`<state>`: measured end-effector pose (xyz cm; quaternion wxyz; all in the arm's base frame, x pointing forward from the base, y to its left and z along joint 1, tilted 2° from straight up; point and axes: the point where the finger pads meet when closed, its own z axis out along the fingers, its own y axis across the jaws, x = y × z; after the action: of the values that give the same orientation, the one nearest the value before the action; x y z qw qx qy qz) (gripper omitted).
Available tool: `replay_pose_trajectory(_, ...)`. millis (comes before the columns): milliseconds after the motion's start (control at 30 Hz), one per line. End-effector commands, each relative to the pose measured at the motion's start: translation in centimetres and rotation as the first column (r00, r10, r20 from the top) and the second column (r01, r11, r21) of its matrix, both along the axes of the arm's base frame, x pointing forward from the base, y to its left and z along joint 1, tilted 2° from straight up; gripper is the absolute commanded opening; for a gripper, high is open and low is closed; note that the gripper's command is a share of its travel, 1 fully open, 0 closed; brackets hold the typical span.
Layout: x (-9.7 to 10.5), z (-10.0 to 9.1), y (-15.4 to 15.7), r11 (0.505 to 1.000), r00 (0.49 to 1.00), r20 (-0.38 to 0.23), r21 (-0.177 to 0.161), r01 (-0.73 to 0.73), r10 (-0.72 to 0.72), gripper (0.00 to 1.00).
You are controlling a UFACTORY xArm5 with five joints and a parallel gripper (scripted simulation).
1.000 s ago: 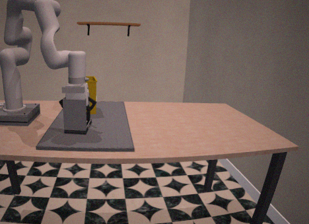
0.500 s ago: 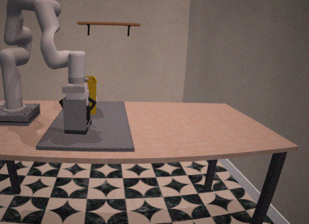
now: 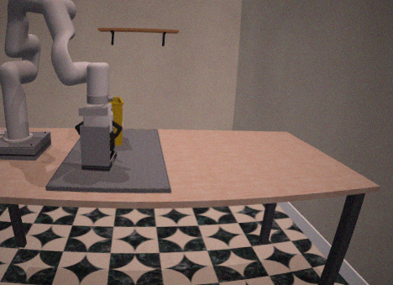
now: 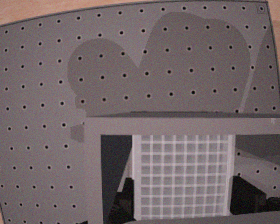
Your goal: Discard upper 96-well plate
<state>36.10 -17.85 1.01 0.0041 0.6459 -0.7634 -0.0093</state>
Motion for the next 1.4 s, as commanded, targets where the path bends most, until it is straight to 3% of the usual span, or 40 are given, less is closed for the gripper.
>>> replay_pose_trajectory(0, 0.1, 0.3, -0.1, 1.0, 1.0, 0.003, -0.002, 0.0, 0.0, 0.0)
replay_pose_trajectory(767, 0.2, 1.3, 0.0, 1.0, 1.0, 0.003, -0.002, 0.0, 0.0, 0.0)
replay_pose_trajectory(1367, 0.2, 4.0, 0.0, 1.0, 1.0, 0.003, -0.002, 0.0, 0.0, 0.0)
